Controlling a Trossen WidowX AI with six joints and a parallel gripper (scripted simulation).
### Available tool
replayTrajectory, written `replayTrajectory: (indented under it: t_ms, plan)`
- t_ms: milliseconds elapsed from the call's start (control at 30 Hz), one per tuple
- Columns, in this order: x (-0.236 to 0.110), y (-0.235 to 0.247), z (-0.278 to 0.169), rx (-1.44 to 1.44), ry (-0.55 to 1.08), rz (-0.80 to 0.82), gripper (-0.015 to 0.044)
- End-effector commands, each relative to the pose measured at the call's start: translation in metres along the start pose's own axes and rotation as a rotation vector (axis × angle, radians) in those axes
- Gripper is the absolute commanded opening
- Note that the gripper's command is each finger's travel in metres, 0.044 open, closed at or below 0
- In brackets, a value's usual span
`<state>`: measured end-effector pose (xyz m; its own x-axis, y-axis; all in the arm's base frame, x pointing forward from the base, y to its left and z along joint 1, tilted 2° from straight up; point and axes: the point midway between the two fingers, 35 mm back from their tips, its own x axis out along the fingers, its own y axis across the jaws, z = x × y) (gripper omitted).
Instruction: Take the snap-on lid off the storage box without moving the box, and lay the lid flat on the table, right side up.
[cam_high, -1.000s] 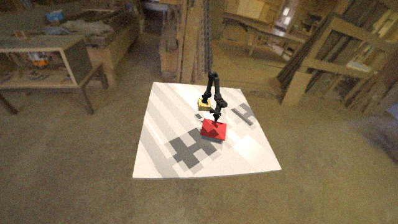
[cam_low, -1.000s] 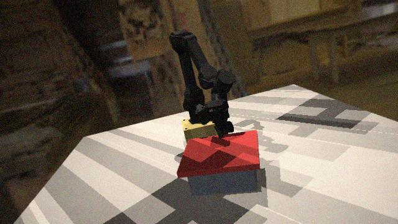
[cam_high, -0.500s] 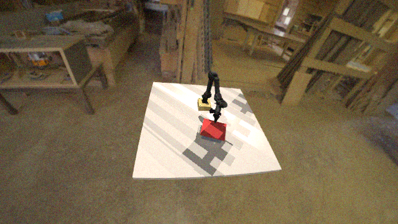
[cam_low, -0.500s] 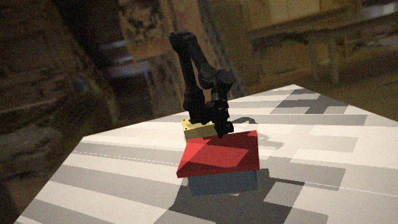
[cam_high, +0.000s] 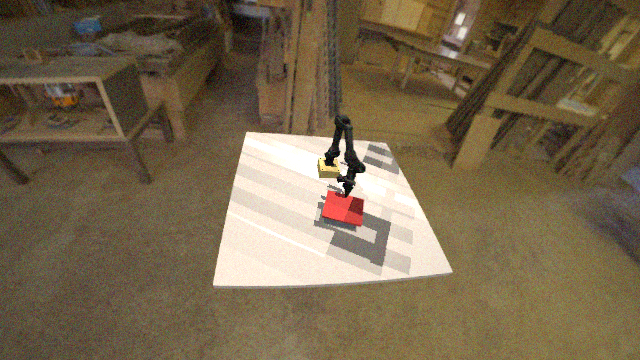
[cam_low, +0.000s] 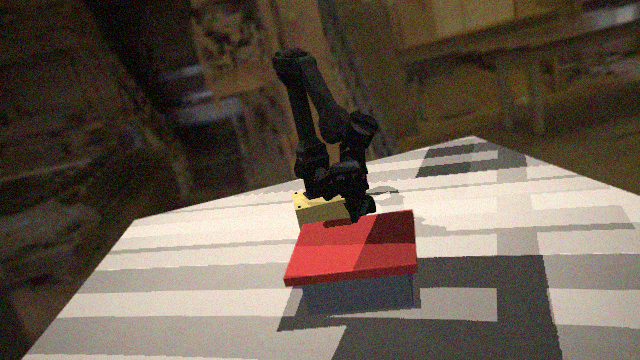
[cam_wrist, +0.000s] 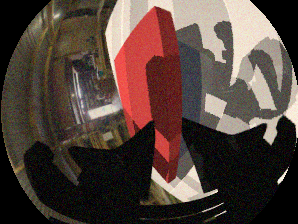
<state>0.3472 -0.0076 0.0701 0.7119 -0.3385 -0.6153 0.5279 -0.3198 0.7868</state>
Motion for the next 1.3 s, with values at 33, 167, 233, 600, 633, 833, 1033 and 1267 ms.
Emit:
replayTrajectory:
  t_ms: [33, 167, 233, 600, 633, 833, 1033, 1267]
  plan:
    - [0.0011, -0.0009, -0.0004, -0.004, 0.002, -0.005, 0.0000]
    - [0.0014, -0.0007, -0.0004, -0.004, 0.002, -0.005, 0.0000]
    - [0.0015, -0.0006, -0.0004, -0.004, 0.002, -0.005, 0.0000]
    - [0.0021, 0.0000, -0.0004, -0.004, 0.002, -0.005, 0.0000]
    - [0.0022, 0.0001, -0.0004, -0.004, 0.002, -0.005, 0.0000]
    - [0.0026, 0.0004, -0.0004, -0.004, 0.002, -0.005, 0.0000]
    - [0.0029, 0.0007, -0.0004, -0.004, 0.002, -0.004, 0.0000]
    - [-0.0007, 0.0054, 0.0000, -0.003, 0.003, 0.000, 0.0000]
